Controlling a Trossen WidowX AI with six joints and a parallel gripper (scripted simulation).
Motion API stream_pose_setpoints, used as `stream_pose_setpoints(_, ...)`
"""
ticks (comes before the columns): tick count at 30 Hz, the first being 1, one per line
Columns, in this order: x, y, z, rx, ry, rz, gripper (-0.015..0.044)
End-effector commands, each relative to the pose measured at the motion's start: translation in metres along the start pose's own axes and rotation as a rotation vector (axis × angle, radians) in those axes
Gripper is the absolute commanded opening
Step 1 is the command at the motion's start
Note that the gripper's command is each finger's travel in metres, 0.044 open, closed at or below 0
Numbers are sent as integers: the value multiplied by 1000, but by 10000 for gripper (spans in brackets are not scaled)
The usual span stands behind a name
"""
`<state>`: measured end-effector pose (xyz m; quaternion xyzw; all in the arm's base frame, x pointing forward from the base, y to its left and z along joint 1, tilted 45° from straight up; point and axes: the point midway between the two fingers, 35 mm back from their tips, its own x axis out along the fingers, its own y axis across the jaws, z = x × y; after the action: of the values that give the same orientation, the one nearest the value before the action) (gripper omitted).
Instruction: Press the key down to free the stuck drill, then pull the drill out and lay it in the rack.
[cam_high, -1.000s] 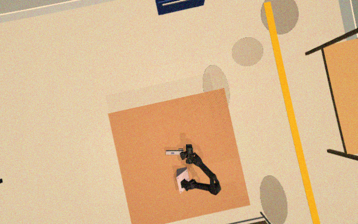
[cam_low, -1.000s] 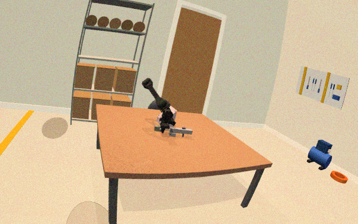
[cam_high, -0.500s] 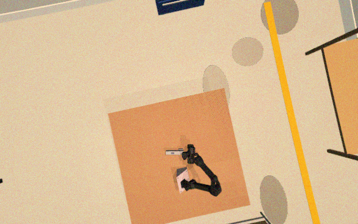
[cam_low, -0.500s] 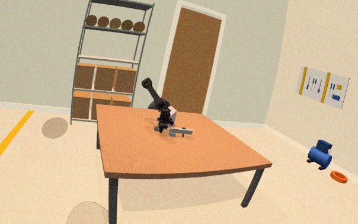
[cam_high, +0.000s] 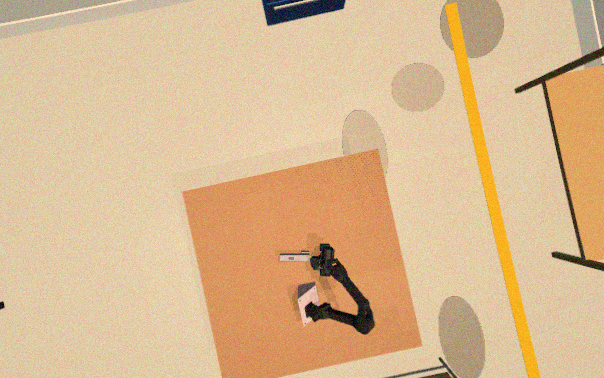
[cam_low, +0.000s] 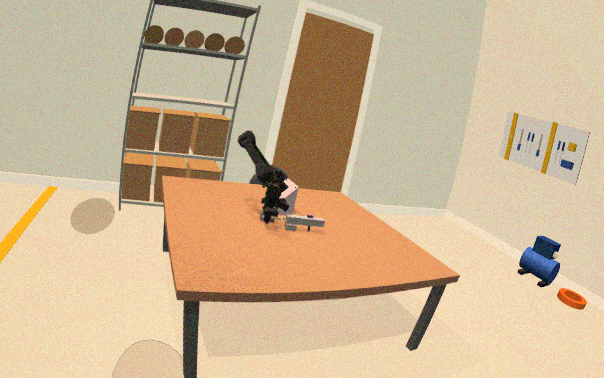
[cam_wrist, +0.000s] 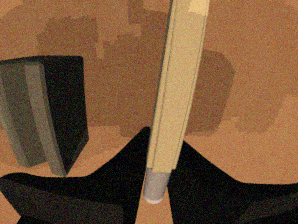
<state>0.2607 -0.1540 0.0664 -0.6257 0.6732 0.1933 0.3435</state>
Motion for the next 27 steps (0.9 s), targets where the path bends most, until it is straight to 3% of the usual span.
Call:
stream_pose_setpoints(1, -2, -2, -9, 3, -3, -9, 0)
stream_pose_setpoints(27, -6, 0, -26, 3, -3, -9, 0)
